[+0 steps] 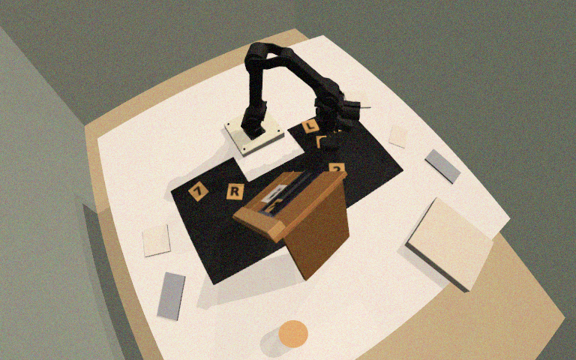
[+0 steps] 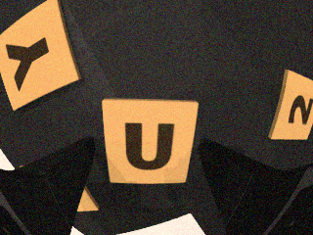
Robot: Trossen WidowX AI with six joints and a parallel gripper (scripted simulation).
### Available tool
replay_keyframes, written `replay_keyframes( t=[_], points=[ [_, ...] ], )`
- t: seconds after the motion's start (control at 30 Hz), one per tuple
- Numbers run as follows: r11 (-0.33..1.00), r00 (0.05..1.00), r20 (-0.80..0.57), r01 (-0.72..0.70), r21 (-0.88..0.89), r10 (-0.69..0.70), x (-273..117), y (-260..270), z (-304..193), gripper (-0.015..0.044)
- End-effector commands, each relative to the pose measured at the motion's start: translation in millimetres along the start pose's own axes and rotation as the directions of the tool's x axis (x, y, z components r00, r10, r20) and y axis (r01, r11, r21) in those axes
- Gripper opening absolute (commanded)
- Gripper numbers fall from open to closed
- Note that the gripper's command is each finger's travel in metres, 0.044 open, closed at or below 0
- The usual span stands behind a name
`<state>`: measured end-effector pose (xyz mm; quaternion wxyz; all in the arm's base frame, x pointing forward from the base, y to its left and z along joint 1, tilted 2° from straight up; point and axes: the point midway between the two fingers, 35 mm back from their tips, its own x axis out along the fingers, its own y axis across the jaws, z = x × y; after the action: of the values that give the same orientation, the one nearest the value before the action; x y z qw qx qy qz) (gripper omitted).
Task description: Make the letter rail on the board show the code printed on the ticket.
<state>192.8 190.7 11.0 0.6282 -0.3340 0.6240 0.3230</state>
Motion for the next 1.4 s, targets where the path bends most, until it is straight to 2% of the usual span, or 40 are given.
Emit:
replay_keyframes(
  t=[0.0,1.0,1.37],
  points=[
    [1.000,1.000,-0.004,0.006,-0.001,-0.006,1.4,-0.8,-1.2,0.0340],
    [1.000,1.000,-0.004,0.006,-0.001,-0.006,1.9,-0.9,-1.3,0.0340],
    [1.000,1.000,-0.004,0.006,-0.001,-0.006,1.9,-0.9,-1.3,0.0267]
  ],
)
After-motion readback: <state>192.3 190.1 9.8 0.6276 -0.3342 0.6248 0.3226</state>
